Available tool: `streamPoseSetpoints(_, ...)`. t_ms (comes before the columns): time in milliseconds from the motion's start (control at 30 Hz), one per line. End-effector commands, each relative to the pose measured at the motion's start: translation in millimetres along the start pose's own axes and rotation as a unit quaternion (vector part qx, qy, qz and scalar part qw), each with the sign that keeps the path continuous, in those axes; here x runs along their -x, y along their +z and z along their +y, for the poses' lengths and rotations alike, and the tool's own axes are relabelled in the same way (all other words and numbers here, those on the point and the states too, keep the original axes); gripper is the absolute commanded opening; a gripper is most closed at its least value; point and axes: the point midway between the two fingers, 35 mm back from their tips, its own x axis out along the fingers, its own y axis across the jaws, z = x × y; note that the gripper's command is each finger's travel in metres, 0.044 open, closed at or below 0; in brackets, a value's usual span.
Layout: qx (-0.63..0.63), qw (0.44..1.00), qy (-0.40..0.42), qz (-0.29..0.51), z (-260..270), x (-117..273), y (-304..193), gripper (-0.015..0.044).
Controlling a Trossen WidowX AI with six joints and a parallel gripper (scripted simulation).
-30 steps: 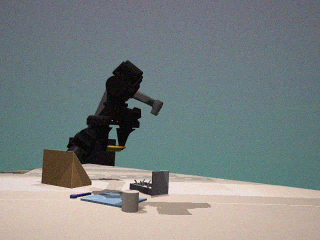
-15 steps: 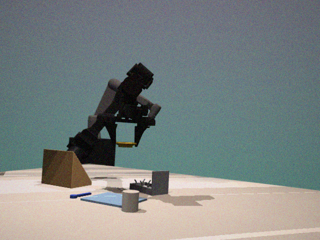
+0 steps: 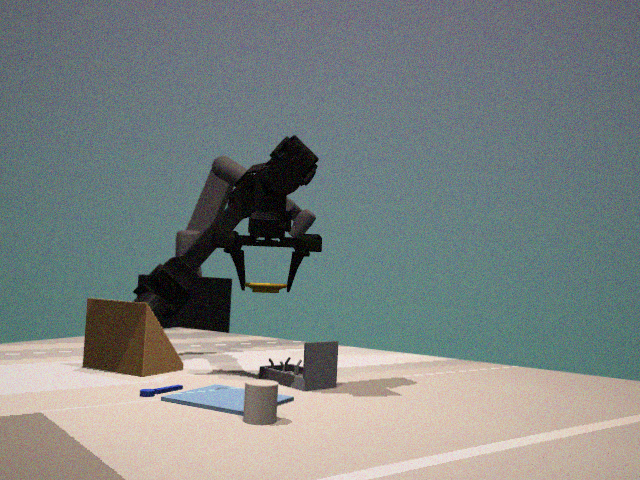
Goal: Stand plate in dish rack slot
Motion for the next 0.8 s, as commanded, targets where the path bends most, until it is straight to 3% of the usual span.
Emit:
streamPoseSetpoints(0, -0.057, 0.998, 0.002, 0.001, 2.5, -0.3, -15.3, 0.0)
streamPoseSetpoints(767, -0.427, 0.904, 0.008, 0.008, 2.1, -11.0, -106.3, 0.0)
